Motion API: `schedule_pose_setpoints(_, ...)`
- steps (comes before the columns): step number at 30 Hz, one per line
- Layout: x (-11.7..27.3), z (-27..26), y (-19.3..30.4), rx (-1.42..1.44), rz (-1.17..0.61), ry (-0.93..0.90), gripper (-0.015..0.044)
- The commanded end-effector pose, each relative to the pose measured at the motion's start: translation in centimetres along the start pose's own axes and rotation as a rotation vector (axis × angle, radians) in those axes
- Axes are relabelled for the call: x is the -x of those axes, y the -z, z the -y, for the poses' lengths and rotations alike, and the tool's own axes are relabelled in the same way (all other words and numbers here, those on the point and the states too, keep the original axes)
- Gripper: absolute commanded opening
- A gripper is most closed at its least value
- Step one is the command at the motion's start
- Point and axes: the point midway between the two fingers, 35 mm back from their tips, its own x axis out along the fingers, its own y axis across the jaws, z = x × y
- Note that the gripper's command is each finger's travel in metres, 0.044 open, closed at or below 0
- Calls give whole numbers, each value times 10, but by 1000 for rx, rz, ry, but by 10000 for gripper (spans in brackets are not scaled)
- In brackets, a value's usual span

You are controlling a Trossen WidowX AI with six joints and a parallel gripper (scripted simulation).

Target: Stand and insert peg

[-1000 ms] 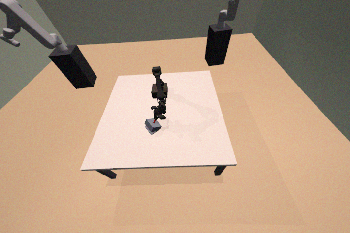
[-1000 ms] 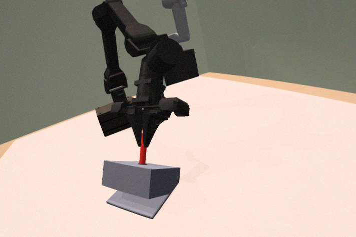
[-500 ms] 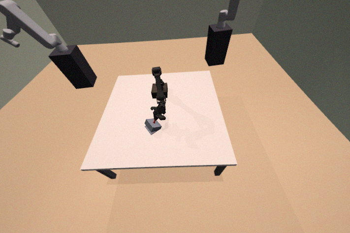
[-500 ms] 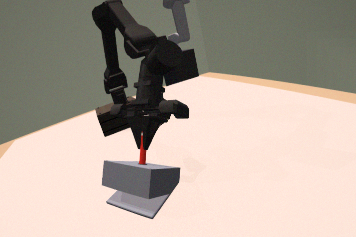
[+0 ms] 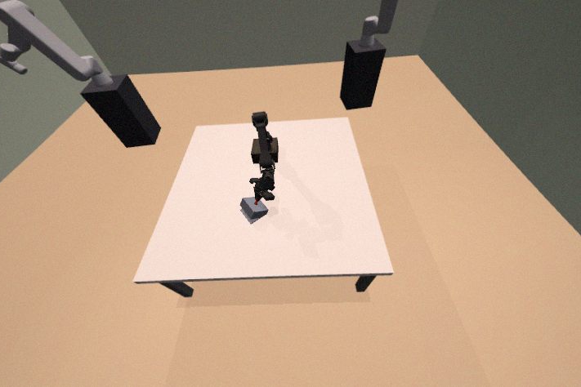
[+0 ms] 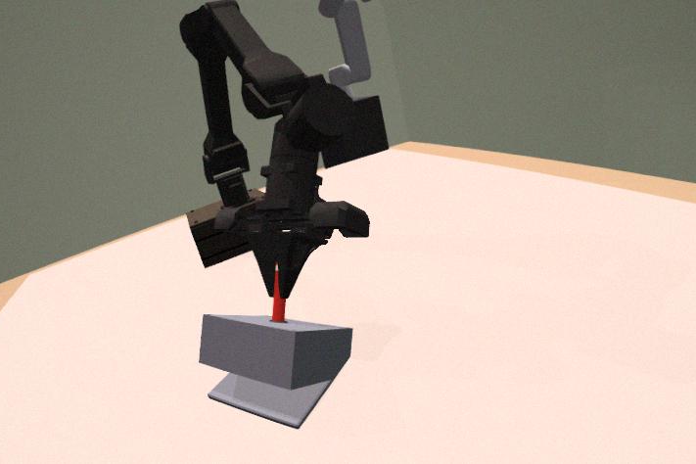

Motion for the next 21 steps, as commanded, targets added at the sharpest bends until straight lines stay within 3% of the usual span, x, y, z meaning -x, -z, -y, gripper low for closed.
schedule_pose_setpoints(1, -5, 0, 2, 0, -2, -3, 0)
schedule_pose_setpoints(21, -13, 0, 2, 0, -2, -3, 0)
